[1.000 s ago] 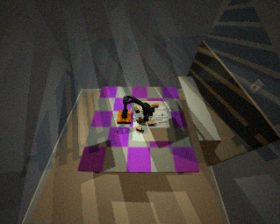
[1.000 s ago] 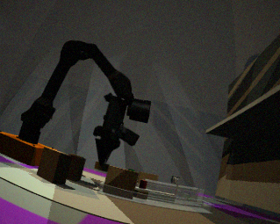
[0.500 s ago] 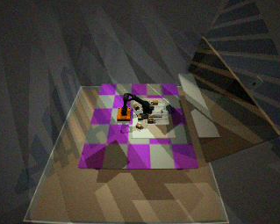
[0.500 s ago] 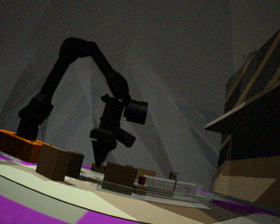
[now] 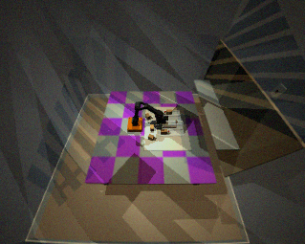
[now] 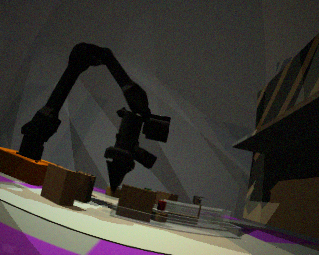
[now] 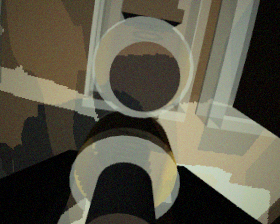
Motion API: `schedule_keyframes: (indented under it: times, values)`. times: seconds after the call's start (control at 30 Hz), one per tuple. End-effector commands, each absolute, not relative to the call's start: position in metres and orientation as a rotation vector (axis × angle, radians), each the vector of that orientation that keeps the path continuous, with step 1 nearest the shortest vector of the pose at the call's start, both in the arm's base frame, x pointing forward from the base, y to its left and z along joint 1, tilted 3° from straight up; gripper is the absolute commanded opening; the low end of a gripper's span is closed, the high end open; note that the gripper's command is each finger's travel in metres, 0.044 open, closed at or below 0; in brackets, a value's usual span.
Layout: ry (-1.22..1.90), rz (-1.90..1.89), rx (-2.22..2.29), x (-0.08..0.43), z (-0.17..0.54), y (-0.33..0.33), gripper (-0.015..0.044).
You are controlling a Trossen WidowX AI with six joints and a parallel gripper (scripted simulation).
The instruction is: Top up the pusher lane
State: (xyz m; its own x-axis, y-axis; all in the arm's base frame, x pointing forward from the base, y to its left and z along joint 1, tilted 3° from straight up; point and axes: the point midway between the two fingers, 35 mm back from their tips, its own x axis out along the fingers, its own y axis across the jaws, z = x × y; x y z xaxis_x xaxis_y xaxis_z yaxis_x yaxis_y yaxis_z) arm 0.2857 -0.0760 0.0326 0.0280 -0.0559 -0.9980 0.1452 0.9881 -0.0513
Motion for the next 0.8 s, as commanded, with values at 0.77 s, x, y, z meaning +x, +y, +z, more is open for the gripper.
schedule_keyframes:
  times: [0.77]
  values:
    - [1.533, -0.155, 0.068, 0.2966, 0.0337, -0.078, 0.0]
